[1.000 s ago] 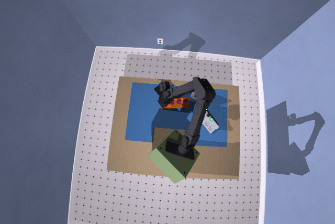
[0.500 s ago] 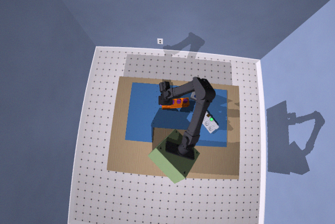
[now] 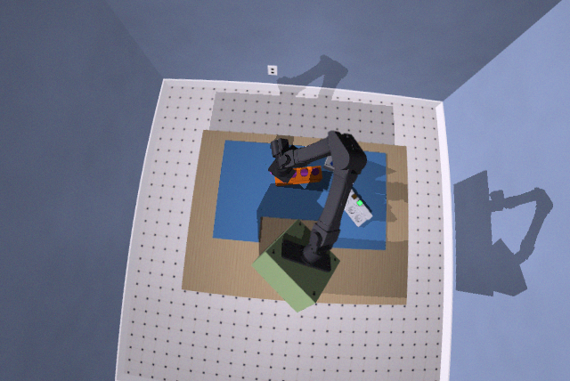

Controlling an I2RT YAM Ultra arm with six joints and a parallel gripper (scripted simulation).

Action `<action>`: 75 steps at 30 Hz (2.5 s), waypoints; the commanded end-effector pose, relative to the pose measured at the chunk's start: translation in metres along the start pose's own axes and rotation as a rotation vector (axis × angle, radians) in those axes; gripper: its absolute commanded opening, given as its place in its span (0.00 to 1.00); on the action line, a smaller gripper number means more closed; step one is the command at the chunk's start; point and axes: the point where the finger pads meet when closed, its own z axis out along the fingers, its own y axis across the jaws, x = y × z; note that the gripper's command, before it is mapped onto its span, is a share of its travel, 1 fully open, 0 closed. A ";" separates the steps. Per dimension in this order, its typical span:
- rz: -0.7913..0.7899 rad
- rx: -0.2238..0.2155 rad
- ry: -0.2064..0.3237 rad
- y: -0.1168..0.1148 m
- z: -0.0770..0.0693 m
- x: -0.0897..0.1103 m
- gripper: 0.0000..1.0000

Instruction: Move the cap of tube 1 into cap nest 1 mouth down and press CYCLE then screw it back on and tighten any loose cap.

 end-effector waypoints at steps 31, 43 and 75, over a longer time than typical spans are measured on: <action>0.116 -0.009 -0.003 0.002 -0.035 -0.001 0.49; 0.116 -0.009 -0.003 0.002 -0.048 -0.001 0.49; -0.855 -0.005 -0.007 -0.037 -0.030 -0.034 0.49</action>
